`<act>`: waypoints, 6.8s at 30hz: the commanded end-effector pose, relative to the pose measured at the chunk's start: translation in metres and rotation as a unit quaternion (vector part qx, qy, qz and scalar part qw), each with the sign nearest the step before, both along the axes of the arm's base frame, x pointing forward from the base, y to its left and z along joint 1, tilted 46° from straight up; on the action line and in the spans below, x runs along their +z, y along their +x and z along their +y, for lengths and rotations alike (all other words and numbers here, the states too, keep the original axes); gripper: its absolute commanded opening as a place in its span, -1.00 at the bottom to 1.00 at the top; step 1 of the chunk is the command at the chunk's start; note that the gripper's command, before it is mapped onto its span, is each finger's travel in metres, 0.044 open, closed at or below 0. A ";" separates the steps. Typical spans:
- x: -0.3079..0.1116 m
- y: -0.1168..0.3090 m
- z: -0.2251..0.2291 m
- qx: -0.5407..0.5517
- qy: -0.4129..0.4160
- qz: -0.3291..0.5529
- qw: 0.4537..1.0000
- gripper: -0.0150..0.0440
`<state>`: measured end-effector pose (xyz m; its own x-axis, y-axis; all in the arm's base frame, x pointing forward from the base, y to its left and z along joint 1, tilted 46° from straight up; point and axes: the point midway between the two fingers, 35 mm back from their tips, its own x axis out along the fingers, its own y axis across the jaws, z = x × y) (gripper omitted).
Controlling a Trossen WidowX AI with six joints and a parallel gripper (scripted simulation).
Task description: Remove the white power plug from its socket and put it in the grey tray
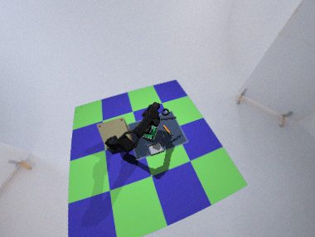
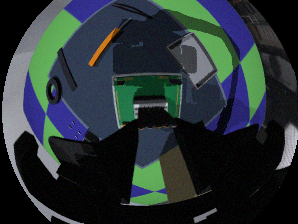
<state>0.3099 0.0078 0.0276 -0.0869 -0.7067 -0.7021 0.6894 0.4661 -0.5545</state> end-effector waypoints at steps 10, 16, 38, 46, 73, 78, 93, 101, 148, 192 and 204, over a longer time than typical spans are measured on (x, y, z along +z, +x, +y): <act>0.005 0.000 0.007 0.016 0.001 -0.004 1.000 -0.49; -0.006 -0.001 -0.004 0.016 0.001 -0.004 1.000 -0.40; -0.017 -0.002 -0.014 0.016 0.001 -0.004 1.000 0.35; -0.019 -0.002 -0.017 0.016 0.001 -0.004 1.000 0.18; -0.008 0.003 0.001 0.001 -0.024 0.014 1.000 -0.49; -0.007 0.003 0.001 0.003 -0.020 0.011 1.000 -0.49; 0.000 -0.002 0.000 0.024 0.012 -0.012 1.000 -0.49; -0.007 0.008 0.008 -0.015 -0.049 0.031 0.998 -0.49; 0.011 -0.003 0.009 0.030 0.023 -0.019 0.999 -0.49; -0.016 -0.002 -0.013 0.016 0.001 -0.004 1.000 0.35; -0.019 -0.002 -0.017 0.016 0.001 -0.004 1.000 -0.09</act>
